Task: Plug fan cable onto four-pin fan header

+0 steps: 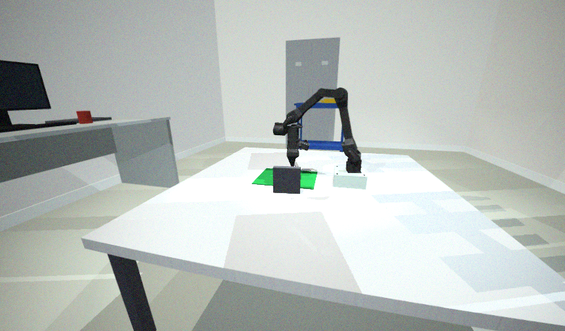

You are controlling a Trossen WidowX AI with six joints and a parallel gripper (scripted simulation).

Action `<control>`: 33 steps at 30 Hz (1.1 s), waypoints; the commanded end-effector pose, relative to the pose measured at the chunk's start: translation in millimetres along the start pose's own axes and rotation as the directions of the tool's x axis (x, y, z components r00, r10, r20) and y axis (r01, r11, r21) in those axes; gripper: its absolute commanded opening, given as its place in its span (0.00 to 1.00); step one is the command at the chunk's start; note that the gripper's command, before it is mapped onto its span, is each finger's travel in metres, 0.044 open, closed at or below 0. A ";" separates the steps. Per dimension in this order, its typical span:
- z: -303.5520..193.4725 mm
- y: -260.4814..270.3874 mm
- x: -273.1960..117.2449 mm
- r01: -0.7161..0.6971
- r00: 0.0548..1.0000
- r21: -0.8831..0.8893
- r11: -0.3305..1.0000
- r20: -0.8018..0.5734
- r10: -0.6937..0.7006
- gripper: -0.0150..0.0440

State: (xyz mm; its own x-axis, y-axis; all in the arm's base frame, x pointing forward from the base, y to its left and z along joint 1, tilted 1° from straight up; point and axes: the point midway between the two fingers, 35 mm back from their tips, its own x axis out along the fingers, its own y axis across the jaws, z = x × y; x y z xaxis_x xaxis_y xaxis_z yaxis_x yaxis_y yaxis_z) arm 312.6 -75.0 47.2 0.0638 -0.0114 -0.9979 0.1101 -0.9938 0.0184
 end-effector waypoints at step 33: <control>1.5 -0.5 35.5 0.002 1.000 0.000 1.000 0.005 -0.002 0.59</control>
State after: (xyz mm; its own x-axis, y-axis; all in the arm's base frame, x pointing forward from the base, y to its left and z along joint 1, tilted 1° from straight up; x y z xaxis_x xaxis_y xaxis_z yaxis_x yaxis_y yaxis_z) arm 313.3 -75.1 11.5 0.0587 -0.0100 -0.9982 0.1104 -0.9938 0.0165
